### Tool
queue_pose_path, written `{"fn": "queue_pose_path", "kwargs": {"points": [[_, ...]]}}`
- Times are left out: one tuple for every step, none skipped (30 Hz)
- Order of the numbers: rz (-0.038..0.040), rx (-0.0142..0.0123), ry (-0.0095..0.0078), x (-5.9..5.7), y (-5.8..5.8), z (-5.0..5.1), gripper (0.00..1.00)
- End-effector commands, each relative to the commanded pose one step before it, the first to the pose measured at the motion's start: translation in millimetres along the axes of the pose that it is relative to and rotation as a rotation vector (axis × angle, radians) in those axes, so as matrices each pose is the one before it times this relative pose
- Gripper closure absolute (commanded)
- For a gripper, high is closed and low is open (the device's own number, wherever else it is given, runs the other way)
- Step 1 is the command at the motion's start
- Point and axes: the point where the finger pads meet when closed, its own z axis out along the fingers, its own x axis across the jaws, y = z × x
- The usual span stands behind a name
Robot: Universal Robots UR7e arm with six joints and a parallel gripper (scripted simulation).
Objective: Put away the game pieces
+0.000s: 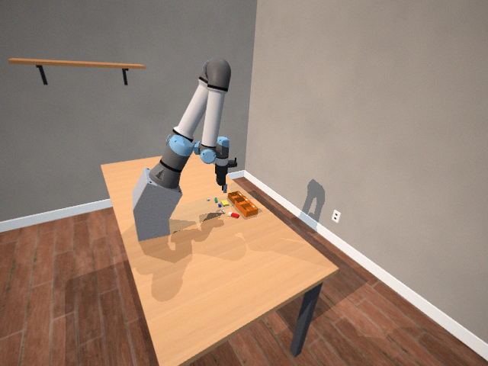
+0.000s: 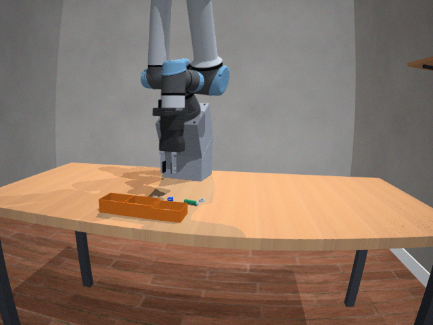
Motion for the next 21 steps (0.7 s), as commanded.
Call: {"fn": "queue_pose_path", "kwargs": {"points": [[0.15679,0.00282,0.00481,3.52,-1.53,0.65,0.36],[0.01301,0.00015,0.00038,0.00,0.00,0.00,0.36],[0.00771,0.00010,0.00028,0.00,0.00,0.00,0.36],[0.00000,0.00000,0.00000,0.00,0.00,0.00,0.36],[0.00000,0.00000,0.00000,0.00,0.00,0.00,0.36],[0.04312,0.00017,-0.00038,2.16,-0.60,0.66,0.36],[0.01239,-0.00013,-0.00095,0.00,0.00,0.00,0.36],[0.01237,0.00016,0.00039,0.00,0.00,0.00,0.36],[0.01251,0.00018,0.00047,0.00,0.00,0.00,0.36],[0.00685,0.00011,0.00030,0.00,0.00,0.00,0.36],[0.01842,-0.00023,-0.00133,2.10,-0.59,0.67,0.36],[0.01258,-0.00014,-0.00081,0.02,0.00,-0.01,0.36],[0.01262,0.00016,0.00031,-0.01,0.00,0.01,0.36],[0.01276,0.00018,0.00037,0.00,0.00,0.00,0.36],[0.01282,0.00021,0.00045,0.00,0.00,0.00,0.36],[0.01279,0.00025,0.00054,0.00,0.00,0.00,0.36],[0.01282,-0.00045,-0.00155,2.05,-0.57,0.67,0.36],[0.01266,-0.00021,-0.00080,0.03,-0.01,-0.01,0.36],[0.01266,0.00019,0.00029,-0.01,0.00,0.01,0.36],[0.01277,0.00021,0.00035,-0.01,0.00,0.01,0.36],[0.00000,0.00000,0.00000,0.00,0.00,0.00,0.36]]}}
